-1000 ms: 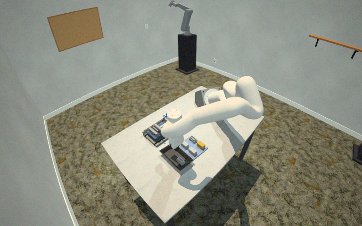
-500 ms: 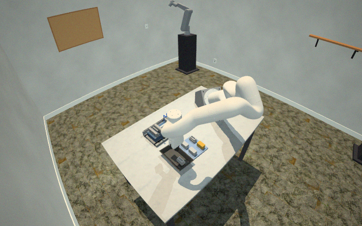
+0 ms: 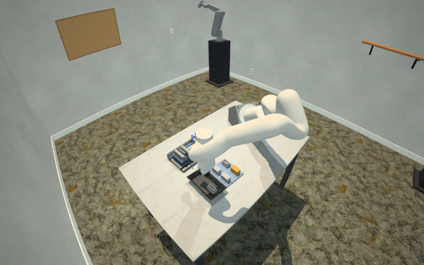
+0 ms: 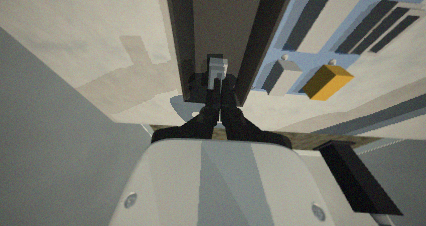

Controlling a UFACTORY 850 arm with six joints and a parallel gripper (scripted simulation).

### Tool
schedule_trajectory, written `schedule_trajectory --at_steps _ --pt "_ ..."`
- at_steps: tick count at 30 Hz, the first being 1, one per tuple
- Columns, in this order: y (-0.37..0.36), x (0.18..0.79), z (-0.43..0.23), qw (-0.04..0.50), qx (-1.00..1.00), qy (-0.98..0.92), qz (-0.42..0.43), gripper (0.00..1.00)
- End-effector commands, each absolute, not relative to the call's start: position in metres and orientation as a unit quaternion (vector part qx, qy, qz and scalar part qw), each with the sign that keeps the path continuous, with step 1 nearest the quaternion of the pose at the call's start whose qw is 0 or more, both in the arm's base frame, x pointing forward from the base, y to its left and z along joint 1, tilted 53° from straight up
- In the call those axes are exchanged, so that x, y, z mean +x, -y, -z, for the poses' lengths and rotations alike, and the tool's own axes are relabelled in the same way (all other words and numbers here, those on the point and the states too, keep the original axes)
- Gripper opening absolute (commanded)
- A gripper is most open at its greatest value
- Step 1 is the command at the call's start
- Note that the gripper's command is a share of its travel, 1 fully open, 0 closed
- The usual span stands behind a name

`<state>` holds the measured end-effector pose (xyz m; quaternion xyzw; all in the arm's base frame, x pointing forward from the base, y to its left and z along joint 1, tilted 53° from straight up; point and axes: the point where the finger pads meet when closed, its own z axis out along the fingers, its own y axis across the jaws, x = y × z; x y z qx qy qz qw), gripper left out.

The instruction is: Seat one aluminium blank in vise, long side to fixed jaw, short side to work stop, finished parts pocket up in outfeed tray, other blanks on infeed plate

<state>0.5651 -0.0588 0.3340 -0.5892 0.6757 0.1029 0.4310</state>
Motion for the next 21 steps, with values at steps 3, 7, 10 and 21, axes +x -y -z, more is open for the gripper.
schedule_trajectory --at_steps 3,7,10,21 --pt "0.062 0.563 -0.337 0.431 -0.589 -0.676 -0.102 0.00" --pt "0.066 0.561 -0.341 0.431 -0.589 -0.676 -0.102 0.00" --pt "0.070 0.558 -0.345 0.431 -0.589 -0.676 -0.102 0.00" --pt "0.085 0.547 -0.359 0.431 -0.589 -0.676 -0.102 0.00"
